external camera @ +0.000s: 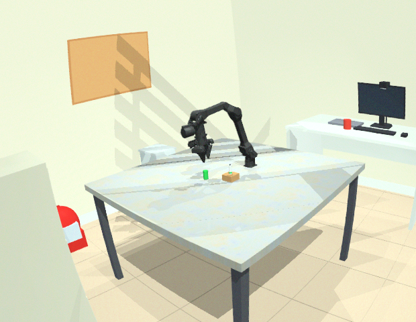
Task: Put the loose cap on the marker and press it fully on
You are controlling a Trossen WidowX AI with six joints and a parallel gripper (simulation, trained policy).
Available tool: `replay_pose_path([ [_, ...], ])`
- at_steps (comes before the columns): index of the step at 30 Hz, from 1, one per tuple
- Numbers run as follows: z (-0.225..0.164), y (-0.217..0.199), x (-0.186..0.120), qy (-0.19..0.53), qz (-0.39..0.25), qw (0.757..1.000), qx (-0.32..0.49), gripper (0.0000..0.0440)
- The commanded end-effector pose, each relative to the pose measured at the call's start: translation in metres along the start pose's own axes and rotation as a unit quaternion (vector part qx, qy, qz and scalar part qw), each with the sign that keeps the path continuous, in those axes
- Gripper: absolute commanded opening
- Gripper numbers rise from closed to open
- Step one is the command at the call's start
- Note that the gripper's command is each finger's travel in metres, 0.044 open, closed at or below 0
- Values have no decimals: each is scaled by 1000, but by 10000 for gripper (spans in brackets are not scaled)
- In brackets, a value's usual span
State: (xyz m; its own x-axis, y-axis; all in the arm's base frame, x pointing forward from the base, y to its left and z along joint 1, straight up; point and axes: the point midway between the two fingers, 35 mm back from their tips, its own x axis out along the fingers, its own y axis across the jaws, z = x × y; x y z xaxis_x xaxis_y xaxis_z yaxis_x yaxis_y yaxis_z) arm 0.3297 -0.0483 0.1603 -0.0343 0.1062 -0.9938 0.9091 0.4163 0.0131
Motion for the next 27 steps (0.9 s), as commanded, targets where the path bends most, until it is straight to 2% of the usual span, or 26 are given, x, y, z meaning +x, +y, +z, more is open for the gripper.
replay_pose_path([
  [1, 8, -5, 10, 0, -18, 1000, 2, 315],
  [16, 25, -18, 47, 15, -63, 998, 0, 304],
  [27, 28, -24, 80, 29, -82, 996, -23, 280],
])
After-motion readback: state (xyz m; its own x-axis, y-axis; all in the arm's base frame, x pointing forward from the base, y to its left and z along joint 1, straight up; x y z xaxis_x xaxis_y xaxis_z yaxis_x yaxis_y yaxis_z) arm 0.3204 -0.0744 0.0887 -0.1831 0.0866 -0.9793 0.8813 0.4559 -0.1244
